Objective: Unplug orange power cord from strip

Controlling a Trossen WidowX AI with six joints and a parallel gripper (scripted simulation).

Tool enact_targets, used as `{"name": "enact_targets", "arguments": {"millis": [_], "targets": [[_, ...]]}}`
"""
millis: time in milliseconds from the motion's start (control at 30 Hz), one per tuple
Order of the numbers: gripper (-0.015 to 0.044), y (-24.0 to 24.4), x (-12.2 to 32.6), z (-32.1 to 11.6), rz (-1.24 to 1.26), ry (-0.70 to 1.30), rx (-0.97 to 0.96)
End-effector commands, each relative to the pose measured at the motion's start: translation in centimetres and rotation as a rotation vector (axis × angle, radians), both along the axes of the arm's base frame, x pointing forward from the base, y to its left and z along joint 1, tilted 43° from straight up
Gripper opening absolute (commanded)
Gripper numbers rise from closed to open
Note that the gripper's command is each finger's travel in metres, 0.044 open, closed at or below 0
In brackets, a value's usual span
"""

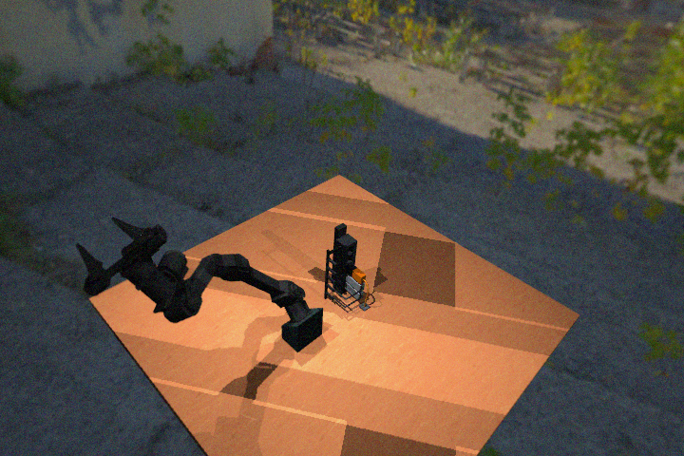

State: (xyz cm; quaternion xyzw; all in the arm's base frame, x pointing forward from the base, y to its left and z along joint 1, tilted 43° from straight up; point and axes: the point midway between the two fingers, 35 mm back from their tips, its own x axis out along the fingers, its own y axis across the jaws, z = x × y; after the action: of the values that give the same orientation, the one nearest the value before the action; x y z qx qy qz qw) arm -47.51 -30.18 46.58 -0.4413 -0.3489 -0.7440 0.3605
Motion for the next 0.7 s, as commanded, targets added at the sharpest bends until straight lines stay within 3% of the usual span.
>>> {"name": "enact_targets", "arguments": {"millis": [0, 267, 500, 667], "targets": [[0.0374, -0.1, 0.0, 0.0, 0.002, -0.002, 0.002], [0.0164, -8.5, 2.1, -2.7, 0.155, -0.152, 0.141], [0.0160, -17.4, 7.2, -6.6, 0.314, -0.282, 0.311], [0.0160, -20.5, 9.8, -8.3, 0.376, -0.326, 0.384]]}}
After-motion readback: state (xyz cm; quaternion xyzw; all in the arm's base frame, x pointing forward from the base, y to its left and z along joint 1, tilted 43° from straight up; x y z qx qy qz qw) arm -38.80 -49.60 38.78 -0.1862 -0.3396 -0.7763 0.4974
